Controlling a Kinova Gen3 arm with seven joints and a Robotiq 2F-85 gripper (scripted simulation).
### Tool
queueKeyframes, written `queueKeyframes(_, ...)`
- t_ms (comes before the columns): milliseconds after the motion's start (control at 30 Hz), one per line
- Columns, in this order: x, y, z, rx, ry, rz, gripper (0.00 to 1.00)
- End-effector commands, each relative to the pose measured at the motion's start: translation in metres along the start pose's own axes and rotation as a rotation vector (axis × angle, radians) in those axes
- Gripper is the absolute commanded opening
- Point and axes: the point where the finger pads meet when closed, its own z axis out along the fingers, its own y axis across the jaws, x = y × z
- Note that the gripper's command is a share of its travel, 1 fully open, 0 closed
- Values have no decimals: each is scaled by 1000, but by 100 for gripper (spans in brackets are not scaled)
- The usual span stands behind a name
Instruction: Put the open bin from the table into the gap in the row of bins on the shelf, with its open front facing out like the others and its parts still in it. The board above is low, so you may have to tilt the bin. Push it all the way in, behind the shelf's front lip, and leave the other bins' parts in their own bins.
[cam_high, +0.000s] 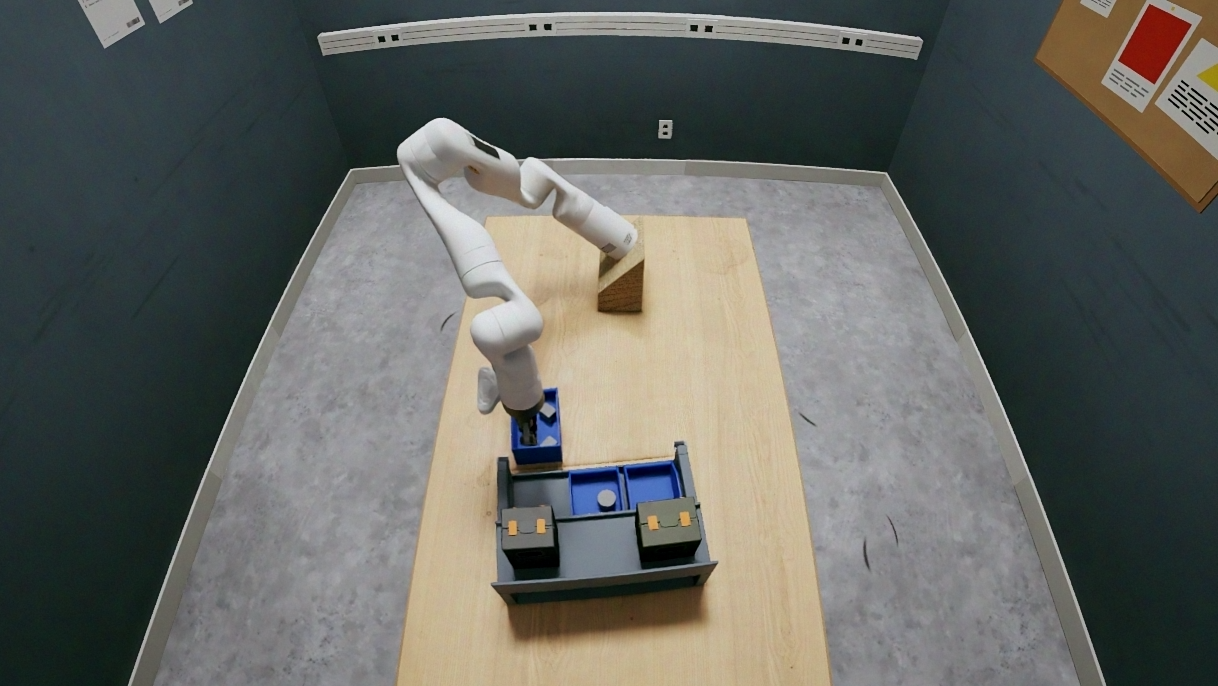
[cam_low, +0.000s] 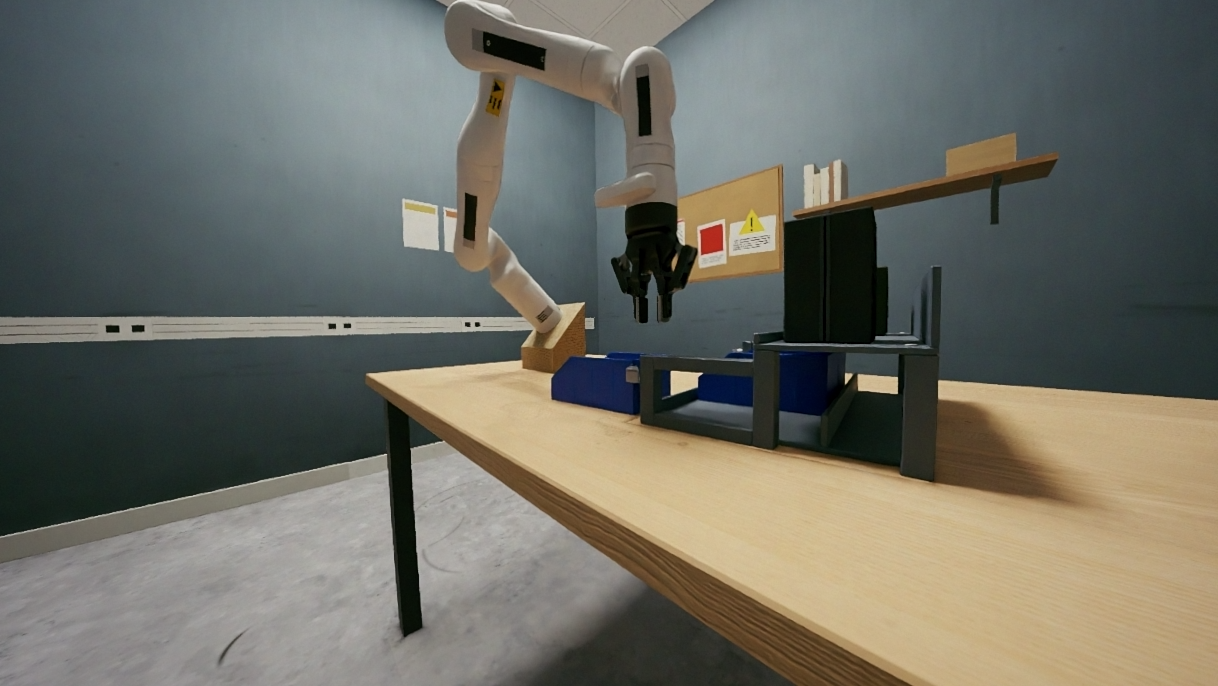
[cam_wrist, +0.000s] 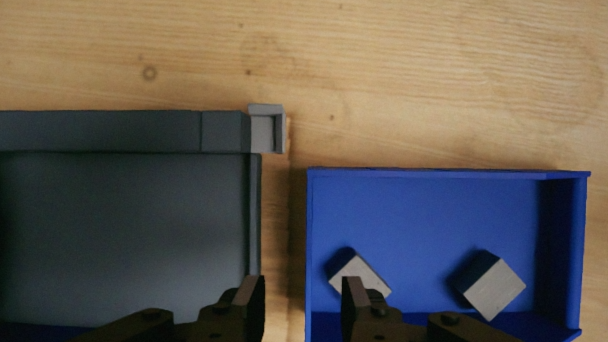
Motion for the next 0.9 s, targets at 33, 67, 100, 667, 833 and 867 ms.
queueKeyframes(33,0,-1,-1,2,0,0,39)
queueKeyframes(67,0,-1,-1,2,0,0,39)
queueKeyframes(100,0,-1,-1,2,0,0,39)
queueKeyframes(667,-2,2,-2,3,0,9,39)
queueKeyframes(833,-2,2,-2,3,0,9,39)
queueKeyframes(867,-2,2,-2,3,0,9,39)
